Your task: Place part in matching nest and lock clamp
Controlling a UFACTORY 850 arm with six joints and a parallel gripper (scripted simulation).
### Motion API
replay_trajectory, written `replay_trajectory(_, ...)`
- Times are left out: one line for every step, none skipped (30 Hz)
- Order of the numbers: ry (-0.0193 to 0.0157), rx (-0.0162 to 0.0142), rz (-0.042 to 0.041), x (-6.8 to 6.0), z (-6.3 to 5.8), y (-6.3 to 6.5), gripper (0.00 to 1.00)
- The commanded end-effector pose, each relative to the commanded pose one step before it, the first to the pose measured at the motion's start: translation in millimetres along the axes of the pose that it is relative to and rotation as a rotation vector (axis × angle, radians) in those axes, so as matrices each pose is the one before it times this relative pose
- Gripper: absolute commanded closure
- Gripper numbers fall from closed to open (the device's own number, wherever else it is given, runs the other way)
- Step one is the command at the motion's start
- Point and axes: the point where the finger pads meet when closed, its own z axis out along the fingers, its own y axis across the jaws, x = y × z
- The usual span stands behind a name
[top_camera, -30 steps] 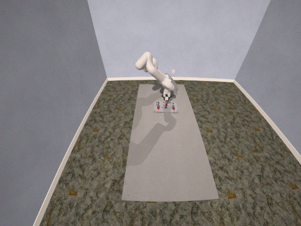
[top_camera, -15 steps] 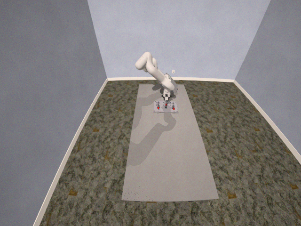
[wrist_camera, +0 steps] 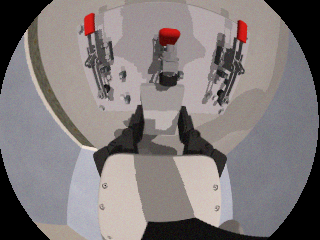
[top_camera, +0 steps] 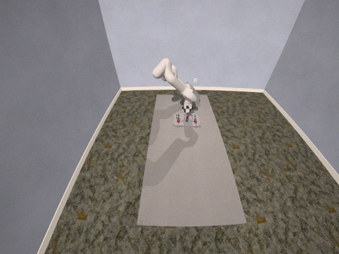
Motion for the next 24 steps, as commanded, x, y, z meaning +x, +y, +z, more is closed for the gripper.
replay_trajectory(0.00102,0.00047,0.00019,0.52,0.21,-0.23,1.0)
replay_trajectory(0.0,0.0,0.0,0.01,0.3,0.0,1.0)
replay_trajectory(0.0,0.0,0.0,0.01,0.37,0.0,1.0)
replay_trajectory(0.0,0.0,0.0,0.02,0.44,0.0,1.0)
replay_trajectory(0.0,0.0,0.0,0.02,0.52,0.0,1.0)
replay_trajectory(0.0,0.0,0.0,0.0,0.0,0.0,1.0)
replay_trajectory(0.0,0.0,0.0,0.0,0.0,0.0,1.0)
replay_trajectory(0.0,0.0,0.0,0.02,0.59,0.0,1.0)
replay_trajectory(0.0,0.0,0.0,0.02,0.67,0.0,1.0)
replay_trajectory(0.0,0.00001,0.0,0.02,0.75,0.0,1.0)
replay_trajectory(0.0,0.00001,0.0,0.02,0.83,0.0,1.0)
replay_trajectory(0.0,-0.00001,0.0,0.04,0.92,0.01,1.0)
replay_trajectory(0.0,0.0,0.0,0.04,1.0,0.01,1.0)
replay_trajectory(0.0,0.0,0.0,0.04,1.08,0.01,1.0)
replay_trajectory(0.0,0.00001,0.0,0.03,1.15,0.01,1.0)
replay_trajectory(0.0,0.0,0.0,0.04,1.22,0.01,1.0)
replay_trajectory(0.0,-0.00001,0.0,0.05,1.3,0.01,1.0)
replay_trajectory(0.0,0.0,0.0,0.04,1.36,0.01,1.0)
replay_trajectory(0.0,0.00001,0.0,0.04,1.41,0.01,1.0)
replay_trajectory(0.0,-0.00001,0.0,0.05,1.48,0.01,1.0)
replay_trajectory(0.0,0.0,0.0,0.05,1.53,0.01,1.0)
replay_trajectory(0.0,0.00001,0.0,0.05,1.56,0.01,1.0)
replay_trajectory(0.0,0.0,0.0,0.0,0.0,0.0,1.0)
replay_trajectory(0.0,0.0,0.0,0.0,0.0,0.0,1.0)
